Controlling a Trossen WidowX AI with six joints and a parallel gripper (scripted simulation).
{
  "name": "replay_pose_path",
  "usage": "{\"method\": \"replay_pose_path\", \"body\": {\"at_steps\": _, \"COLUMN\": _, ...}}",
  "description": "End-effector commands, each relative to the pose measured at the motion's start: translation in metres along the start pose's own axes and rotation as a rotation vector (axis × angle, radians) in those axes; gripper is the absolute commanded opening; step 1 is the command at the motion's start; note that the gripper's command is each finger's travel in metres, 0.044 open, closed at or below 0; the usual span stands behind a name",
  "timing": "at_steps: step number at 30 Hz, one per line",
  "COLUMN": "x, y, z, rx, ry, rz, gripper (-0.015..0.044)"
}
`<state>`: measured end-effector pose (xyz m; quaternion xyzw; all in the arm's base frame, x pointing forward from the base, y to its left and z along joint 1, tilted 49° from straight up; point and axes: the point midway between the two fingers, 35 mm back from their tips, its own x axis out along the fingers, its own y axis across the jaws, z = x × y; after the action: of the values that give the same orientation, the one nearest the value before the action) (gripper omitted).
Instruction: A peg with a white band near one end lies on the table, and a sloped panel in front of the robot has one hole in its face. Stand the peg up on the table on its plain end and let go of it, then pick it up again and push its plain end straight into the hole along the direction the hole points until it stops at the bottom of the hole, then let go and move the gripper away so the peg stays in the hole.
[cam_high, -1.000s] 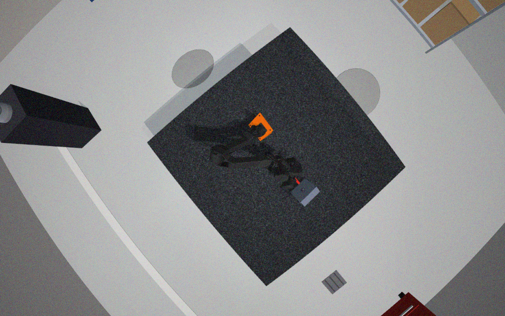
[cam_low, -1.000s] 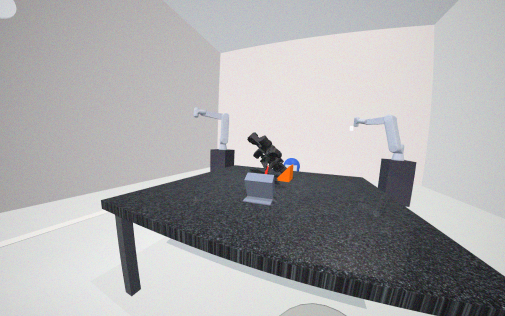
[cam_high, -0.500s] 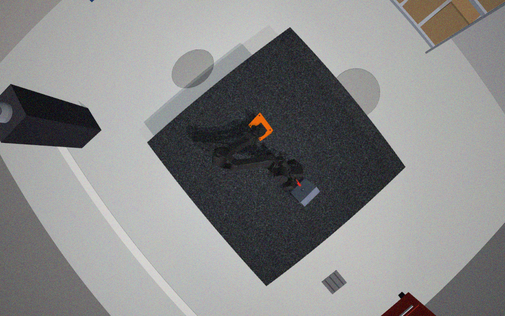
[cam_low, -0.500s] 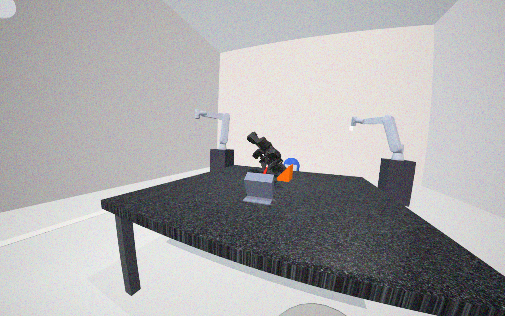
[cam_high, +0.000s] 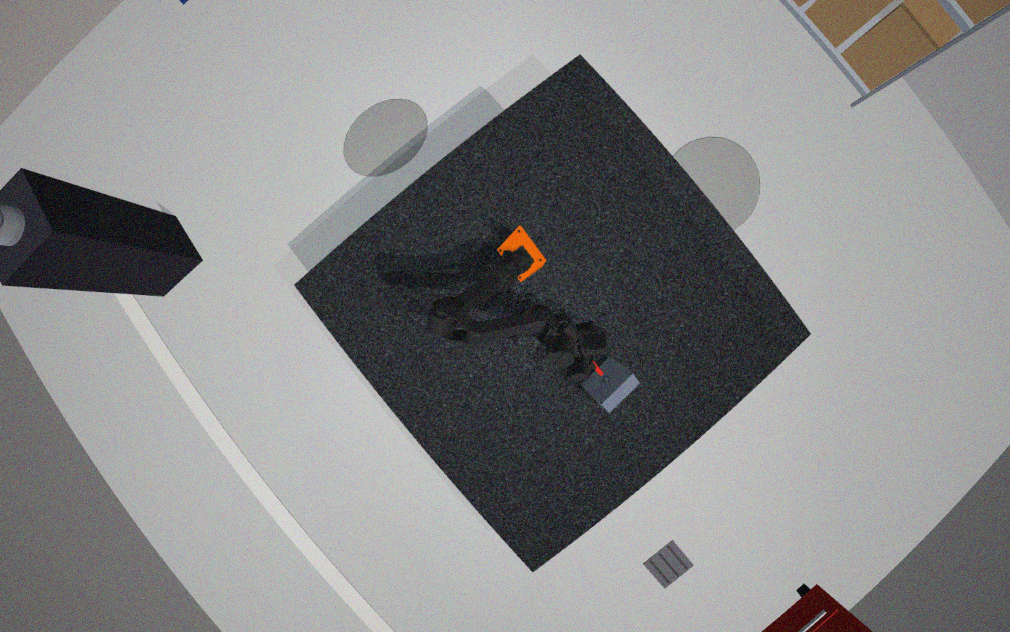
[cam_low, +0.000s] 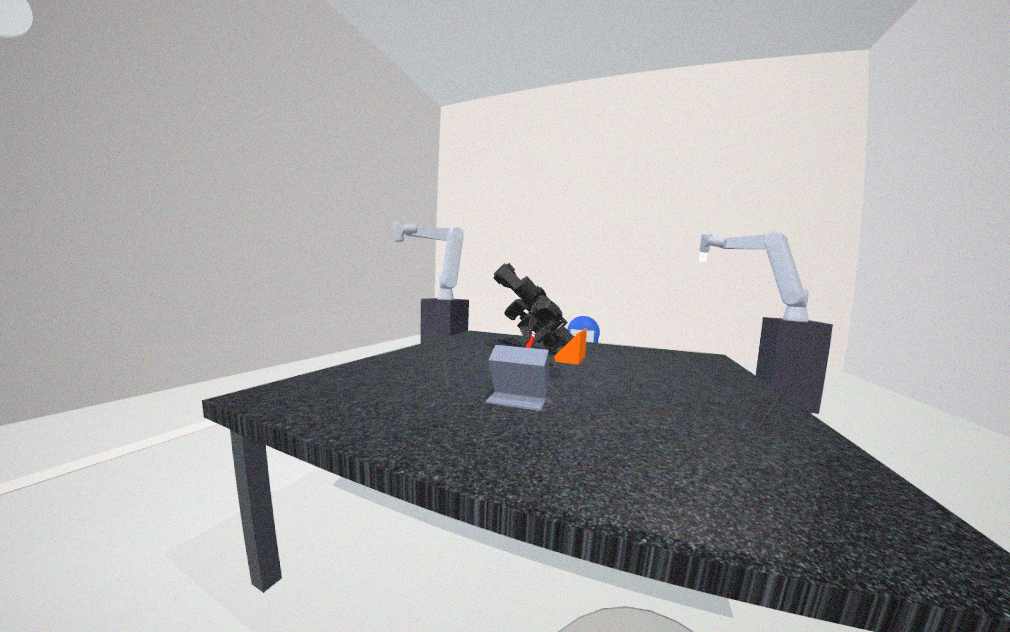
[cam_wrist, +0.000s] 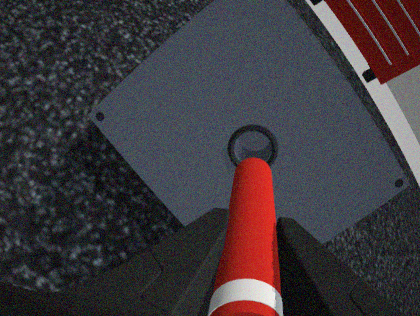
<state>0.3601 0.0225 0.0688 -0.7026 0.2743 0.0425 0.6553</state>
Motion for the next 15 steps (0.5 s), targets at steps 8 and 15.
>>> {"method": "replay_pose_path", "body": {"at_steps": 8, "x": 0.009, "y": 0.001, "z": -0.001, "rx": -0.001, "ry": -0.007, "rz": -0.013, "gripper": 0.0}}
{"method": "replay_pose_path", "body": {"at_steps": 15, "x": 0.019, "y": 0.002, "z": -0.001, "rx": 0.0, "ry": -0.007, "rz": -0.016, "gripper": 0.0}}
